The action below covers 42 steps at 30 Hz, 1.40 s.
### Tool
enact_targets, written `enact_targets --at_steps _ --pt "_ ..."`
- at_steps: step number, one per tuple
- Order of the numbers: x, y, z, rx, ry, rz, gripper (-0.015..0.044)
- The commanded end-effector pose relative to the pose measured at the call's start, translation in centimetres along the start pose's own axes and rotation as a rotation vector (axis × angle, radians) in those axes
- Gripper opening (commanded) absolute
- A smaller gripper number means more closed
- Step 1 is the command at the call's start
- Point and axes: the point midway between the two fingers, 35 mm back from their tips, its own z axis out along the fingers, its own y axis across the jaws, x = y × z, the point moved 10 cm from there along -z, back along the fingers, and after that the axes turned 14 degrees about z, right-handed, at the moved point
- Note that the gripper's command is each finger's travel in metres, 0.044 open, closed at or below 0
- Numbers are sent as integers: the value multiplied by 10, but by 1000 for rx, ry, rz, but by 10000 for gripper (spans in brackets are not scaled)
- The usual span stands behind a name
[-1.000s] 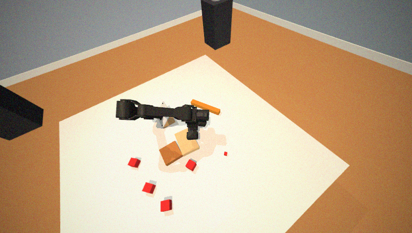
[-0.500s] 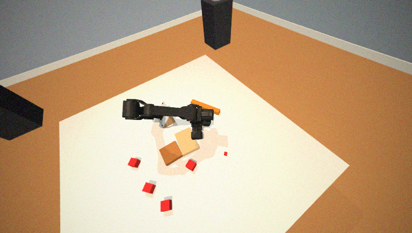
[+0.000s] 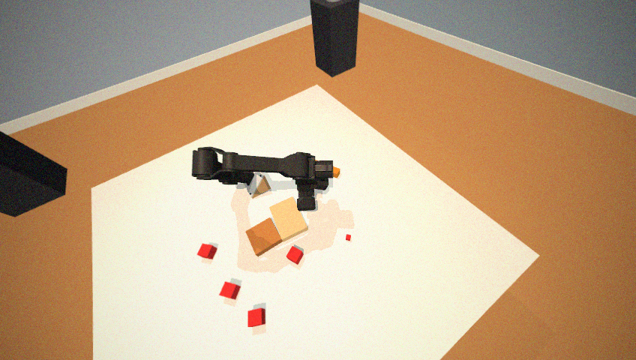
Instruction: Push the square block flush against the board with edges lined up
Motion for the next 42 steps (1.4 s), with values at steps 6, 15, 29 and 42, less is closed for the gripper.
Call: enact_targets --at_steps 6,15,29,42 --pt "2 -2 -22 -5 -19 -9 0" --pt "27 2 -21 -3 -18 -308 0" --pt "34 3 34 0 -16 -390 0" --pt "39 -2 34 0 -16 -391 0"
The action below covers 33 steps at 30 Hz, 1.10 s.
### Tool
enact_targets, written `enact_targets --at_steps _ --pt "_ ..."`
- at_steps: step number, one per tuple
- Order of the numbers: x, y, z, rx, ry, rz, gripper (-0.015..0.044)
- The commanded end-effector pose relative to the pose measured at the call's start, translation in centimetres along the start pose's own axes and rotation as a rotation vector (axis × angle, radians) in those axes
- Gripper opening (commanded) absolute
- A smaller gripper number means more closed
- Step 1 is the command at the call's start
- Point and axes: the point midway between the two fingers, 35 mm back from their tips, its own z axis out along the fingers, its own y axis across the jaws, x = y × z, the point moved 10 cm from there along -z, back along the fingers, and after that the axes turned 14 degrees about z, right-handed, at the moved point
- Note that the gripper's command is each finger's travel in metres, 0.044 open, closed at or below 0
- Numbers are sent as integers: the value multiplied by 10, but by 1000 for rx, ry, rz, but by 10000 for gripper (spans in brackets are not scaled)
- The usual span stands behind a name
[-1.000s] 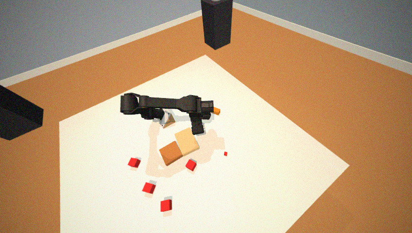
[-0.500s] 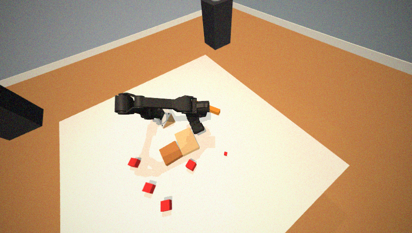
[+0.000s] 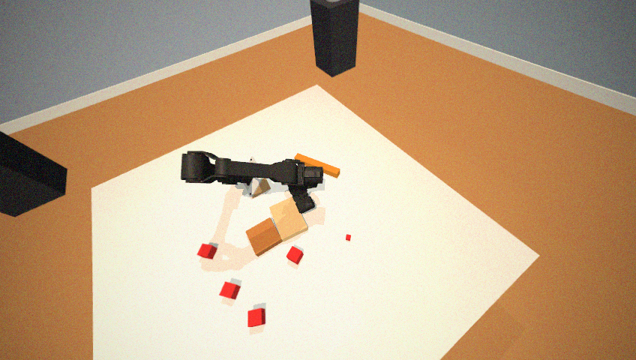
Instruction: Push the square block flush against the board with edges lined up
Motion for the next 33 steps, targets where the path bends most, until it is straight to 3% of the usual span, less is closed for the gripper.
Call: enact_targets --at_steps 1,33 --pt "5 -1 0 5 0 -3 0" --pt "34 -12 -1 5 0 -4 0"
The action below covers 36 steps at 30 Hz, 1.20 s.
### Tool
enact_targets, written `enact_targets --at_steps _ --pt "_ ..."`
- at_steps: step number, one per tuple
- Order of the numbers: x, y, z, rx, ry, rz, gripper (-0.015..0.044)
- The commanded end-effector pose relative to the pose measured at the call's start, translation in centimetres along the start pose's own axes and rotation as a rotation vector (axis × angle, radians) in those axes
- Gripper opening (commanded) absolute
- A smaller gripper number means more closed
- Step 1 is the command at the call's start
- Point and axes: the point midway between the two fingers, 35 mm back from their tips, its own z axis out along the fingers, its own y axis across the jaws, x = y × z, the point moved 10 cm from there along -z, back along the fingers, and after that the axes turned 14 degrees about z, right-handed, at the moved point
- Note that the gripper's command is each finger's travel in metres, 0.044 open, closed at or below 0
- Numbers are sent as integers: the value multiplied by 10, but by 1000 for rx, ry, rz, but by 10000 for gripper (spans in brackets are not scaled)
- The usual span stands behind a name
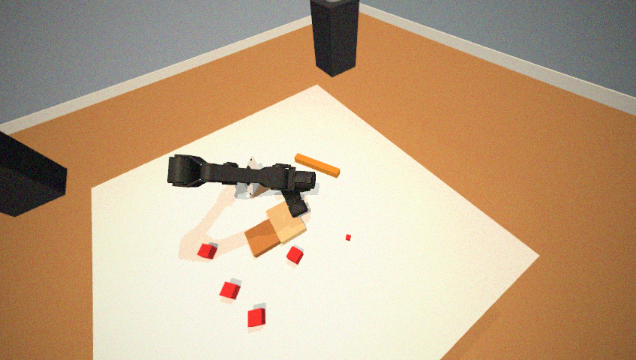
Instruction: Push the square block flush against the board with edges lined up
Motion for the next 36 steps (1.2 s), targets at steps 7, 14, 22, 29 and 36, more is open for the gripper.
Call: enact_targets --at_steps 7,14,22,29,36 --pt "1 0 2 3 12 -4 0" --pt "-10 2 2 3 11 -4 0" --pt "-23 5 2 3 10 -3 0" --pt "-34 8 3 3 10 -3 0" --pt "-44 11 4 3 10 -2 0"
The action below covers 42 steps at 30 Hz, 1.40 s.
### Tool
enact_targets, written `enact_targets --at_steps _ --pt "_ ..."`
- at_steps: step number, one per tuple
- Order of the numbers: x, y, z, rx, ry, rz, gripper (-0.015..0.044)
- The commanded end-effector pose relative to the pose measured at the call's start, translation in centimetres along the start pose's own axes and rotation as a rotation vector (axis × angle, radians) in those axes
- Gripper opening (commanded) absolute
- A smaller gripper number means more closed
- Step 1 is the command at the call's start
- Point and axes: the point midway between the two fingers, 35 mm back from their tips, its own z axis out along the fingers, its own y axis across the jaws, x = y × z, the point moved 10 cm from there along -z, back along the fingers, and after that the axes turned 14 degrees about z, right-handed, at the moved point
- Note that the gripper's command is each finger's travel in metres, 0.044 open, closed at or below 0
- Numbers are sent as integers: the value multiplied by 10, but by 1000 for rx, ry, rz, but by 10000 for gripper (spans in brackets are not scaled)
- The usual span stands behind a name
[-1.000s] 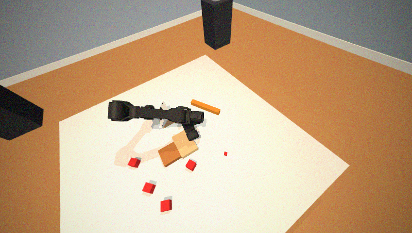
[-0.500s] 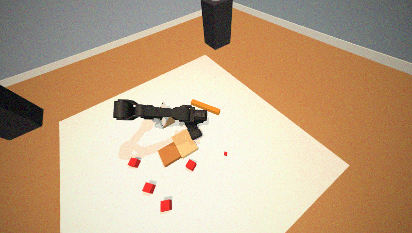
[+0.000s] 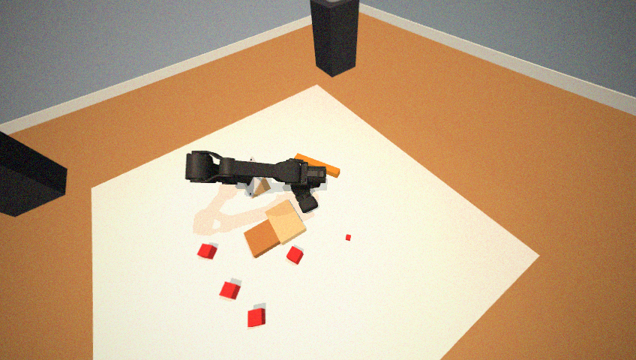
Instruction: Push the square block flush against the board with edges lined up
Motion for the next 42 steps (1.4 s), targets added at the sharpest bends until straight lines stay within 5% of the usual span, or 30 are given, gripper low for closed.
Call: enact_targets --at_steps 1,6,13,42 --pt "0 0 -3 0 0 0 0" --pt "0 0 -56 -5 -4 3 0" --pt "-1 -3 -53 5 -12 22 0" --pt "23 -121 -60 -7 -16 1010 0"
